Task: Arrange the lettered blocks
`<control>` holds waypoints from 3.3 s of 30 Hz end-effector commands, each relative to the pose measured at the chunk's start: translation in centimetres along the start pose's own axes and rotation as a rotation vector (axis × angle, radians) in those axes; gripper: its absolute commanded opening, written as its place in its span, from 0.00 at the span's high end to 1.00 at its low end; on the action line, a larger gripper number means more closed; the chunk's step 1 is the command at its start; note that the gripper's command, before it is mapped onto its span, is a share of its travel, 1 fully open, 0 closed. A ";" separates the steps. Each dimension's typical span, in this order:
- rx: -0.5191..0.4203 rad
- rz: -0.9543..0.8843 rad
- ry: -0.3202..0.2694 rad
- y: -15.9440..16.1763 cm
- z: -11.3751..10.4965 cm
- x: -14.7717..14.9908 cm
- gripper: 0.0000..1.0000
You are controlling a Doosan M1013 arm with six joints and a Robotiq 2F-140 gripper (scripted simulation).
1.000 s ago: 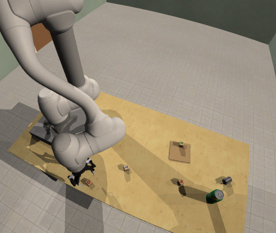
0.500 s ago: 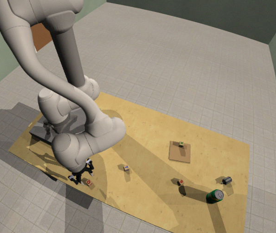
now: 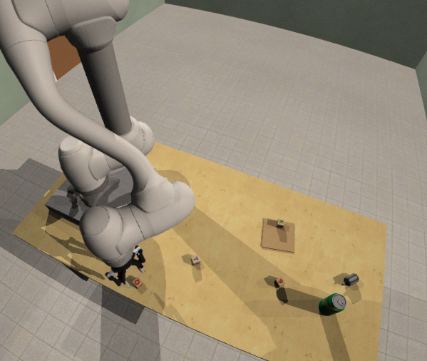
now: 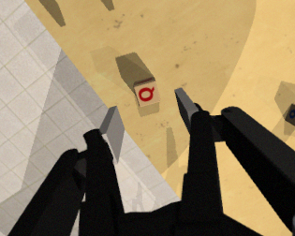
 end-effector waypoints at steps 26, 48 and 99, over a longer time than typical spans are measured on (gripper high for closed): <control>-0.002 0.000 0.002 -0.2 2.1 -0.1 0.54; -0.001 0.001 0.000 -0.2 4.9 -0.1 0.54; -0.001 0.002 0.000 -0.2 5.4 -0.1 0.54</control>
Point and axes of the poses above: the point where the finger pads meet when closed, its own z axis out along the fingers, its own x axis across the jaws, y = z × x, the point moved 8 cm from there along -z, back along the fingers, and after that the axes turned 8 degrees about -z, right-handed, at the moved point
